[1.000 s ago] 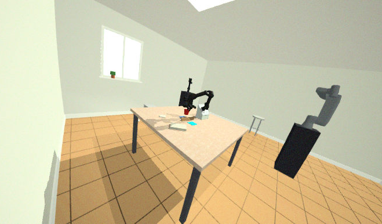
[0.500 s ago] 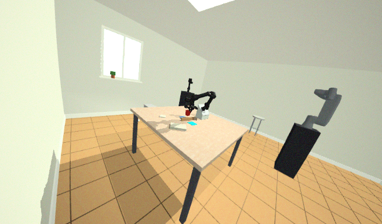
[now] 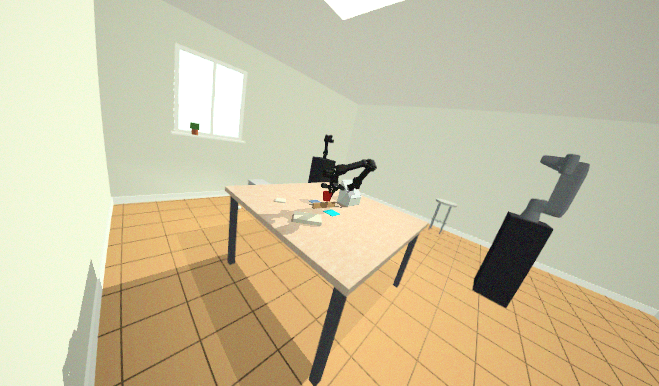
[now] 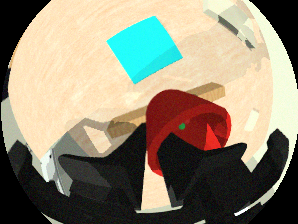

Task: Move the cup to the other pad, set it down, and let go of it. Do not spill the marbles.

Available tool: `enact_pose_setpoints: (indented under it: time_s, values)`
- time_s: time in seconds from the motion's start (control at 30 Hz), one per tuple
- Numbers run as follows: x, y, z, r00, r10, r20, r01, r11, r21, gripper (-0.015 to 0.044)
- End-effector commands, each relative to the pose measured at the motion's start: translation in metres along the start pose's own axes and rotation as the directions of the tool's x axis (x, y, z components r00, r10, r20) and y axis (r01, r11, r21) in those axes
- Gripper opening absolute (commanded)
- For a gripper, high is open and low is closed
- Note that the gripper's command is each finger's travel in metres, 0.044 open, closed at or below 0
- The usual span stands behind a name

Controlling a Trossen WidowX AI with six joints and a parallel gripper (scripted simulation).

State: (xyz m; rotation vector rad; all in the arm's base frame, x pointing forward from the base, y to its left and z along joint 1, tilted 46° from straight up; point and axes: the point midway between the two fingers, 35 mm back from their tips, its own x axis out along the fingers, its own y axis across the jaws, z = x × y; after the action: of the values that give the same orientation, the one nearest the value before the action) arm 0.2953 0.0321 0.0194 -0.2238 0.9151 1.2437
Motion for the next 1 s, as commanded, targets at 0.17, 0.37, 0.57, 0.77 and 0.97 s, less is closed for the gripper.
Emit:
enact_pose_setpoints:
  time_s: [0.17,0.37,0.57,0.77,0.97]
  values:
    - [-0.002,0.009,0.025,1.0,-0.005,0.007,0.005,1.0,-0.003,0.0]
    - [-0.003,0.016,0.043,1.0,-0.004,0.008,0.004,1.0,-0.003,0.0]
    - [-0.004,0.022,0.06,1.0,-0.004,0.009,0.004,1.0,-0.003,0.0]
    - [-0.006,0.029,0.078,1.0,-0.004,0.01,0.004,1.0,-0.003,0.0]
    - [-0.008,0.034,0.092,1.0,-0.003,0.011,0.003,1.0,-0.004,0.0]
